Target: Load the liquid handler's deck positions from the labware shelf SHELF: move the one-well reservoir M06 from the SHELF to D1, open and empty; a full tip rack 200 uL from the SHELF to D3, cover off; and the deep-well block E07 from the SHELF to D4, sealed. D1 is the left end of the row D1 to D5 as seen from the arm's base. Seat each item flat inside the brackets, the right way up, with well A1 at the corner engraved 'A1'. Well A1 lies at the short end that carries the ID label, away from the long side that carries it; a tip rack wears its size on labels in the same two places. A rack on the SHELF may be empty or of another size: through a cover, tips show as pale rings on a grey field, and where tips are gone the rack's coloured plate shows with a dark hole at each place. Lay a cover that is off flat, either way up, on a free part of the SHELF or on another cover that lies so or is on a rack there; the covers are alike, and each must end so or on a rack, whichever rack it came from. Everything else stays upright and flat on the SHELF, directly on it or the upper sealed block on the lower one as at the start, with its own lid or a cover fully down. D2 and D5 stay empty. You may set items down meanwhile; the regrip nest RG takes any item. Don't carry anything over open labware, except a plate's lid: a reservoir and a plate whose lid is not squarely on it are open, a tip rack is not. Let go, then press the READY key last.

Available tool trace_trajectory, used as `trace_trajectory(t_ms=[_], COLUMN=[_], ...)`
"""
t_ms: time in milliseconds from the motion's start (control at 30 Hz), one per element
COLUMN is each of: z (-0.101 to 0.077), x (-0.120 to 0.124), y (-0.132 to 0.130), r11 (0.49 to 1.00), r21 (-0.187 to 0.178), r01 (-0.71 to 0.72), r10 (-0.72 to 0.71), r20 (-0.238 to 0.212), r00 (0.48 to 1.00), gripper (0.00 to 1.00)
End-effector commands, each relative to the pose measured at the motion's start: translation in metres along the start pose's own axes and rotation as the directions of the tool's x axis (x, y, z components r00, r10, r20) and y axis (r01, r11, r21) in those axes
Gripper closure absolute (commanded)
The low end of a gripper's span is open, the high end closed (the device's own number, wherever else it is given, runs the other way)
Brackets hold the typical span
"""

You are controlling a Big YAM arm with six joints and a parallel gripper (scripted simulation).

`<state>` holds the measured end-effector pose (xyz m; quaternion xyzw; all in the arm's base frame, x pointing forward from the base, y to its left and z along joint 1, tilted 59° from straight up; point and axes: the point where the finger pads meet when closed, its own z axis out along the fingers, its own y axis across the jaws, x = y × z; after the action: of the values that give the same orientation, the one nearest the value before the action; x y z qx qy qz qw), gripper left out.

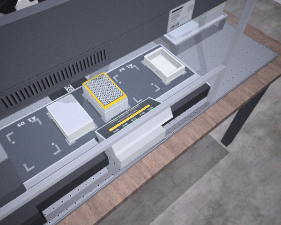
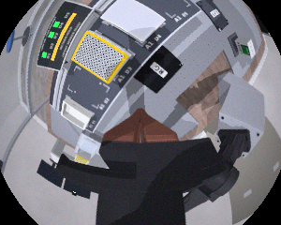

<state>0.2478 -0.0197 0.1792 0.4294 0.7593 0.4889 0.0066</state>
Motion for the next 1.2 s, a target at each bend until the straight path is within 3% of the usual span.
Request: trace_trajectory(t_ms=[0, 300, 400, 567, 1033, 1167], z=[-0.008, -0.005, -0.014, -0.005, -0.005, -0.005], x=[0.003, 0.029, 0.022, 0.026, 0.026, 0.026], y=[-0.001, -0.034, -0.022, -0.032, -0.032, -0.032], r11=[0.998, 0.973, 0.963, 0.940, 0.811, 0.799], r21=[-0.014, -0.013, -0.023, -0.013, -0.015, -0.016], r01=[-0.055, -0.232, -0.268, -0.340, -0.585, -0.601], r10=[0.055, 0.233, 0.268, 0.340, 0.586, 0.602], r20=[0.024, 0.020, 0.033, 0.013, 0.010, 0.009], r00=[0.998, 0.972, 0.963, 0.940, 0.811, 0.799], gripper=[1.00, 1.00, 1.00, 1.00, 1.00, 1.00])
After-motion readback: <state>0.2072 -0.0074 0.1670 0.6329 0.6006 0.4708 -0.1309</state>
